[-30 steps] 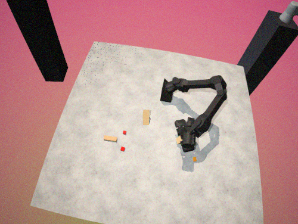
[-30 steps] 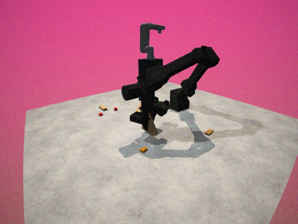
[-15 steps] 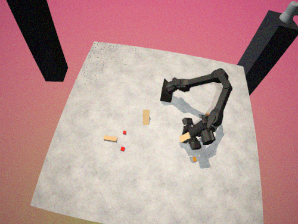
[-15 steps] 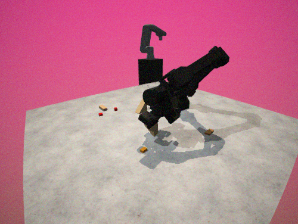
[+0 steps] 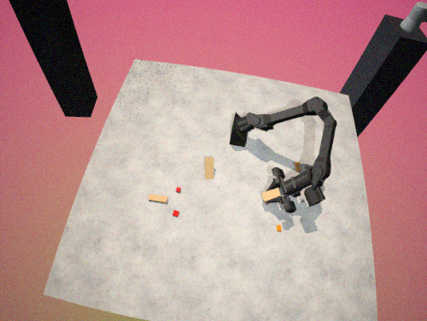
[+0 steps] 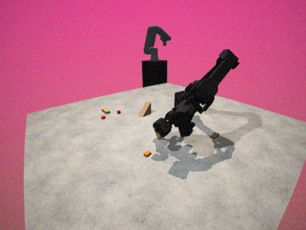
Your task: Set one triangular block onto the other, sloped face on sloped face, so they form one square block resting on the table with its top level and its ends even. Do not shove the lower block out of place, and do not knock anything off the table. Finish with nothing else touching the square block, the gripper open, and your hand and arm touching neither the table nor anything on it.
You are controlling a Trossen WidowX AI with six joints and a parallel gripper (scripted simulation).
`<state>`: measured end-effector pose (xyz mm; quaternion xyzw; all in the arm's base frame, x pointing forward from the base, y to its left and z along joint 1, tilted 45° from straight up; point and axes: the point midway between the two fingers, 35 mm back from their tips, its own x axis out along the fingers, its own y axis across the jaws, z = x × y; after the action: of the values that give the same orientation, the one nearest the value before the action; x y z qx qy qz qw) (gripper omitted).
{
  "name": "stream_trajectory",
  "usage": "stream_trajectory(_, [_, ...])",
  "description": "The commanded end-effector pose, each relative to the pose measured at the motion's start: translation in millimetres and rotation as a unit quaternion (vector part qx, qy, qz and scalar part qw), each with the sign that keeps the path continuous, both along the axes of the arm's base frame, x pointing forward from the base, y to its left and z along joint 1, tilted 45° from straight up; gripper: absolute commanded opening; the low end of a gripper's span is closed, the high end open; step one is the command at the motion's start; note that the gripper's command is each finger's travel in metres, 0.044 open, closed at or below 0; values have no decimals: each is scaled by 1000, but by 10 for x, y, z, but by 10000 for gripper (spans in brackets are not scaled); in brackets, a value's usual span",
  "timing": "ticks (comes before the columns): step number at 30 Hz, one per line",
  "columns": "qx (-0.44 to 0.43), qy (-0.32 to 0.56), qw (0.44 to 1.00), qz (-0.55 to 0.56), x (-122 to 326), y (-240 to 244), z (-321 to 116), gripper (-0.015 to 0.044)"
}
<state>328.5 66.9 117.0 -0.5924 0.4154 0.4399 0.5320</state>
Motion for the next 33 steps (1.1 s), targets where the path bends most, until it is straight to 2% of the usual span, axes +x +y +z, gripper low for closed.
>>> stream_trajectory(1, [-50,-11,999,-17,-4,61,70,0])
stream_trajectory(4, [-87,-14,996,-28,-15,110,92,0])
stream_trajectory(5, [-47,-7,999,-13,-24,69,57,26])
stream_trajectory(21, [-47,-7,999,-13,-24,69,57,440])
stream_trajectory(30, [-47,-7,999,-13,-23,50,75,440])
stream_trajectory(33, [-48,-6,999,-14,-40,-192,318,440])
